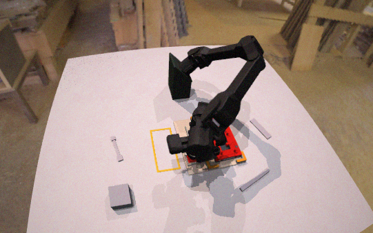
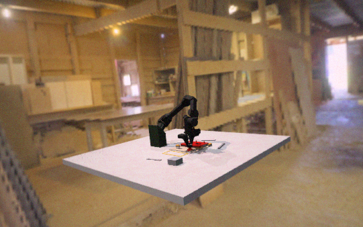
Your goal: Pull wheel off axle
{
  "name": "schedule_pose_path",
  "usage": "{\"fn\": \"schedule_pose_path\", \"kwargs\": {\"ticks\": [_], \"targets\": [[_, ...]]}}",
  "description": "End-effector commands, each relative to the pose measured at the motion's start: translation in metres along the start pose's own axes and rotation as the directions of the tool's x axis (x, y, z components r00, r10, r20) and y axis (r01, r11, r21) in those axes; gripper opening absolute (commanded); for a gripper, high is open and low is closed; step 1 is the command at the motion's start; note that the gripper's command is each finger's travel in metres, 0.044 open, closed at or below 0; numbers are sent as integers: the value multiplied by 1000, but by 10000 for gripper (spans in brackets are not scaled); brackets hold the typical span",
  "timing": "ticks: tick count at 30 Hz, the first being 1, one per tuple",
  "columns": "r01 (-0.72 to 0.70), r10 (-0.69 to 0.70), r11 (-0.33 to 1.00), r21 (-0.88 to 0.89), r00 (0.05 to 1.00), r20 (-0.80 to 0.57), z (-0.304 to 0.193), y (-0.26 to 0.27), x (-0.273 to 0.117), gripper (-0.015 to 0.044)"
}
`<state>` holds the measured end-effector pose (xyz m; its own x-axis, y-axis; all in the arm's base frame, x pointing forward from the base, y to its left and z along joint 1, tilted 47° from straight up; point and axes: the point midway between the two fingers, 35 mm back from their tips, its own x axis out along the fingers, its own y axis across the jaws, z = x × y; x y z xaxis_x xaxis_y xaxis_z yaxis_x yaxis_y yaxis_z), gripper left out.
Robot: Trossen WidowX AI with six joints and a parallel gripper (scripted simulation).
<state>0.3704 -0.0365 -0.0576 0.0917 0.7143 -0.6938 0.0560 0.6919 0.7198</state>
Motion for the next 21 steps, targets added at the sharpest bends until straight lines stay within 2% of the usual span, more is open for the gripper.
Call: {"fn": "schedule_pose_path", "kwargs": {"ticks": [1, 21], "targets": [[2, -2, 1000, 16, 1000, 16, -1, -3, -14, 0], [2, -2, 1000, 18, 1000, 19, -1, -3, -21, 0]]}}
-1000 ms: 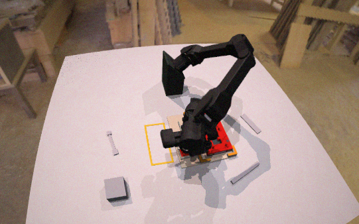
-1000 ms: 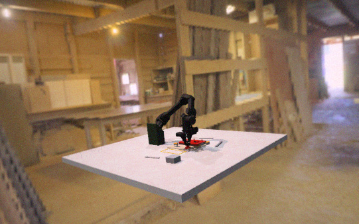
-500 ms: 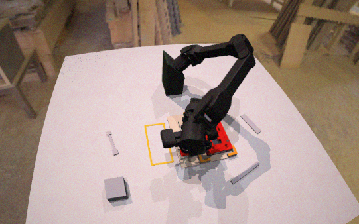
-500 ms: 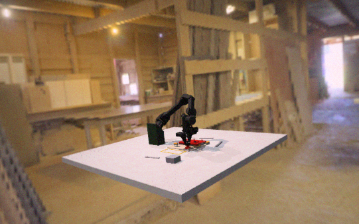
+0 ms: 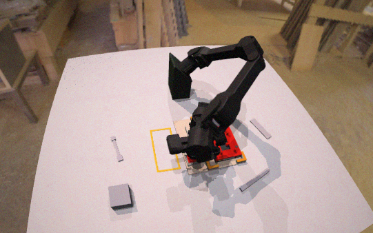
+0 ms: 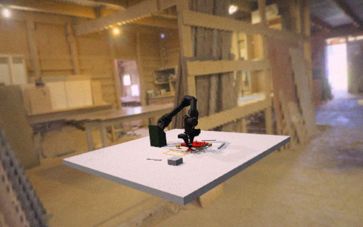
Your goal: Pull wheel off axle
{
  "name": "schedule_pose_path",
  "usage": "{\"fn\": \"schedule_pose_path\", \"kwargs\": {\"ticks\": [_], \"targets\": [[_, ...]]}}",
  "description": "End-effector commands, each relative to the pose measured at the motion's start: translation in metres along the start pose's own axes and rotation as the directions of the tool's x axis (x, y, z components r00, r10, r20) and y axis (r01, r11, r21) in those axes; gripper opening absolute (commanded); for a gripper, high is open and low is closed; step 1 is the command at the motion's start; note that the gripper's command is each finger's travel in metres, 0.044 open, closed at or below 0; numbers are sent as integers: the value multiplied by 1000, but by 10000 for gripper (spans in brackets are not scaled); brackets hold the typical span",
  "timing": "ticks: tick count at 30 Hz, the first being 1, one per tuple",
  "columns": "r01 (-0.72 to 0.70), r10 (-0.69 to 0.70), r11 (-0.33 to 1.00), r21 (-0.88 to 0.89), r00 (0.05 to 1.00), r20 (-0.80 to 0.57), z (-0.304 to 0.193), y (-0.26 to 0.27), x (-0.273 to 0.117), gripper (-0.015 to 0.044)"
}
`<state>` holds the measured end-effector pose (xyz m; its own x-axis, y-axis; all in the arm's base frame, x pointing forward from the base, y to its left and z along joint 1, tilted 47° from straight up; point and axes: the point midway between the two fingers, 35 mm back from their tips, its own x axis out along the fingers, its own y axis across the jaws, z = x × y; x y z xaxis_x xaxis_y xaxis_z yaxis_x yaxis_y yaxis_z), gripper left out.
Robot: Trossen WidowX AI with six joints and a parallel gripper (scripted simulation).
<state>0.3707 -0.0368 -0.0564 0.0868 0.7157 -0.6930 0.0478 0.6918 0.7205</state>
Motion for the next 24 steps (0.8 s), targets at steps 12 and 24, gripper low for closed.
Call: {"fn": "schedule_pose_path", "kwargs": {"ticks": [12, 24], "targets": [[2, -3, 1000, 27, 1000, 25, -2, -3, -24, 0], [2, -3, 1000, 28, 1000, 26, -2, -3, -28, 0]]}}
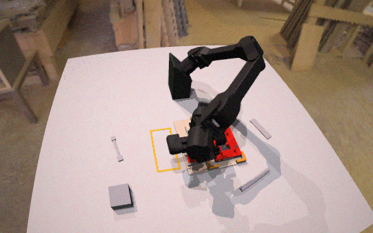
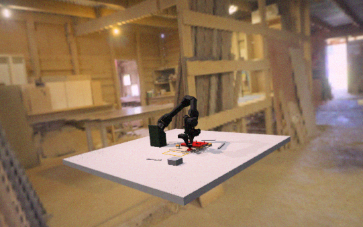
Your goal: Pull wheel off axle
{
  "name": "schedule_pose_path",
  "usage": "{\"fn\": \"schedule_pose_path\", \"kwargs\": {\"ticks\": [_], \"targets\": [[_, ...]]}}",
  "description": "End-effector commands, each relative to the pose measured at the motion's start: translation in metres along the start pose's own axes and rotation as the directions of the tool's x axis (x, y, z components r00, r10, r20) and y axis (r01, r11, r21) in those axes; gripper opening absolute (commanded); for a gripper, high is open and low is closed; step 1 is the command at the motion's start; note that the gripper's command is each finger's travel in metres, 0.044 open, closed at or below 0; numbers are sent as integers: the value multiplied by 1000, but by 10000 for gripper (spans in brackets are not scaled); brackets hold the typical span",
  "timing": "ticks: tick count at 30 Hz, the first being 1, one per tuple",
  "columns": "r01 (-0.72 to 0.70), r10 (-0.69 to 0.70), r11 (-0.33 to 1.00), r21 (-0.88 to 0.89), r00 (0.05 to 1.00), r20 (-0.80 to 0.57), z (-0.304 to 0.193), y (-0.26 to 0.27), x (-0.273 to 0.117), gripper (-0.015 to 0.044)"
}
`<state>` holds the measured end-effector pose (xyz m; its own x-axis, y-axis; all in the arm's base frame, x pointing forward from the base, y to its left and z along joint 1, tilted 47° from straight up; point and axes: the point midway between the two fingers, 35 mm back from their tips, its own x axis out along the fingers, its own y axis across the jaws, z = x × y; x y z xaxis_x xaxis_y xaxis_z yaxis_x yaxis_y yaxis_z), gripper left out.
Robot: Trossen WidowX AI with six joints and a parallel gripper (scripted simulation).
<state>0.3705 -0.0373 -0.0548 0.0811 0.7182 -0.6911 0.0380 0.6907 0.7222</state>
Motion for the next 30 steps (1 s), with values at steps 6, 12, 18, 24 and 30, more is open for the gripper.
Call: {"fn": "schedule_pose_path", "kwargs": {"ticks": [6, 12, 18, 24, 30], "targets": [[4, -5, 999, 38, 999, 33, -2, -4, -29, 0], [-2, 2, 1000, 8, 1000, 1, -1, 0, -4, 26], [3, -4, 999, 38, 999, 33, -2, 0, -17, 184], [3, -4, 999, 38, 999, 33, -2, 0, -17, 300], [6, -7, 999, 39, 999, 33, -3, -4, -53, 300]]}}
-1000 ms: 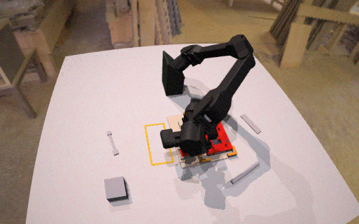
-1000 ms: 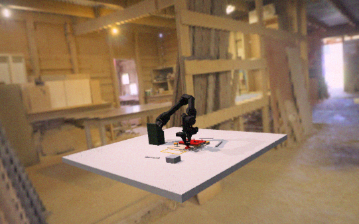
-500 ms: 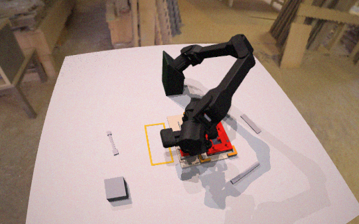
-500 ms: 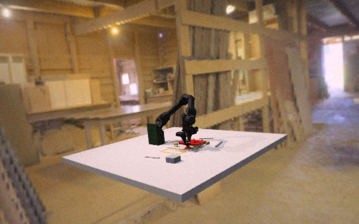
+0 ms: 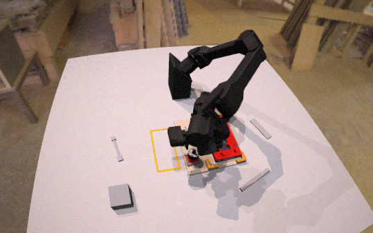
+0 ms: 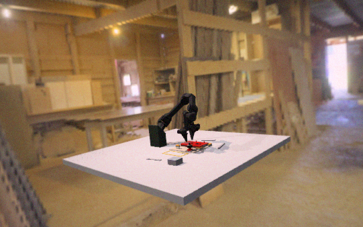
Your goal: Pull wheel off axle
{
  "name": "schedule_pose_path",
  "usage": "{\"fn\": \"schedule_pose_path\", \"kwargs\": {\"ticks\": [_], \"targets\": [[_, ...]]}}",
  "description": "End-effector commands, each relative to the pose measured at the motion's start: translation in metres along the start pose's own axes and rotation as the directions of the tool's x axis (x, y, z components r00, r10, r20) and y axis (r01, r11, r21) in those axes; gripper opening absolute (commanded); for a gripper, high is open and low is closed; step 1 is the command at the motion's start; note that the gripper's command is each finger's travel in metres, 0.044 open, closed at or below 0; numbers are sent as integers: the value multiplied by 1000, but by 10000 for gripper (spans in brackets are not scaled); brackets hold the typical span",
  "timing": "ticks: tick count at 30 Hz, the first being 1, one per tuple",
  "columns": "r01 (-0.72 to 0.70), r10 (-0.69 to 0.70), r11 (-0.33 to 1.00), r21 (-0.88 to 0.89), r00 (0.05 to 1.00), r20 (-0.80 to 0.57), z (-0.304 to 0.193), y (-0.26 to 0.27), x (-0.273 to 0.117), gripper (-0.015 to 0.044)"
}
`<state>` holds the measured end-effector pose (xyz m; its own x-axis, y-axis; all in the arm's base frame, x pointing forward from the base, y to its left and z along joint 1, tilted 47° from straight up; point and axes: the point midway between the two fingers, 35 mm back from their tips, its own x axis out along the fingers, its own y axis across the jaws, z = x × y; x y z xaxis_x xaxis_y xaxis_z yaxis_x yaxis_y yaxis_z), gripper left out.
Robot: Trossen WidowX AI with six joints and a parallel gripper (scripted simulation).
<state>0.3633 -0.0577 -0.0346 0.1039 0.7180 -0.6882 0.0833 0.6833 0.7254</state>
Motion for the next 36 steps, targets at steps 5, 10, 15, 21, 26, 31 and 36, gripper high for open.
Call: {"fn": "schedule_pose_path", "kwargs": {"ticks": [5, 10, 15, 21, 26, 31, 36], "targets": [[9, -9, 1000, -7, 1000, 10, 2, -5, -33, 300], [10, -10, 1000, -7, 1000, 11, 3, -5, -26, 300], [10, -10, 1000, -7, 1000, 11, 4, -6, 7, 300], [6, -5, 1000, -8, 1000, 11, 2, -4, 41, 300], [11, -11, 1000, -18, 1000, -2, 2, -4, 38, 221], [11, -11, 1000, -18, 1000, -2, 2, -4, 38, 168], [11, -11, 1000, -18, 1000, -2, 2, -4, 38, 115]]}}
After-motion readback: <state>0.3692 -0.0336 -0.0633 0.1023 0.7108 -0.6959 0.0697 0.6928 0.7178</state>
